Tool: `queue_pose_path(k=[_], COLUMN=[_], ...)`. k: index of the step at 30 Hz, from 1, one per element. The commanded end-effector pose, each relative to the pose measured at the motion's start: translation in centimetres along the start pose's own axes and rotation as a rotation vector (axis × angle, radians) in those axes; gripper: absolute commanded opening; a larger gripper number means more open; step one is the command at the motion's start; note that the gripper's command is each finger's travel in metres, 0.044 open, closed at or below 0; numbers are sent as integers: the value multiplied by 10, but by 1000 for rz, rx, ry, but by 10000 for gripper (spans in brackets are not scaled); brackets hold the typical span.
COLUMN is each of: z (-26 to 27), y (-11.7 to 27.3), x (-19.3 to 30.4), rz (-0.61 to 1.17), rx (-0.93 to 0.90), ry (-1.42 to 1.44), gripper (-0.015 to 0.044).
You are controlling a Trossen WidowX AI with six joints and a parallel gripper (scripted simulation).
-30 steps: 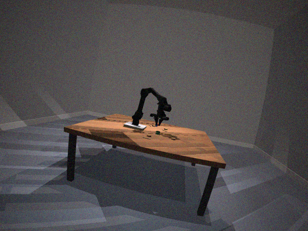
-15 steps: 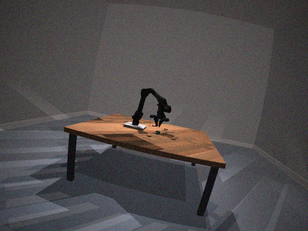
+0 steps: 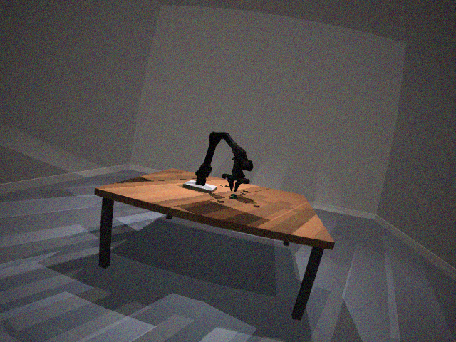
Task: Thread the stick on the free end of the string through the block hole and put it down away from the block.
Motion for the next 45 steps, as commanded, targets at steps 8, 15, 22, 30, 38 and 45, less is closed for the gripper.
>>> queue_pose_path(k=[8,15,22,30,38,45], z=[3,5,6,6,5,5], y=[-22,-34,-44,-44,-43,-43], x=[1,1,1,1,1,1], rz=[5,5,5,5,1,1], rx=[-15,-15,-15,-15,-12,-12], ry=[2,2,2,2,4,4], gripper=[122,122,122,122,70,0])
Point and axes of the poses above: the point midway between the two fingers, 35 mm back from their tips, its own y axis back along the fingers, its own z axis across the jaws, x = y × z, the point moved 1 cm from there along y, back along the fingers, and after that the axes turned 11 degrees about -y, right-handed, at the moved point
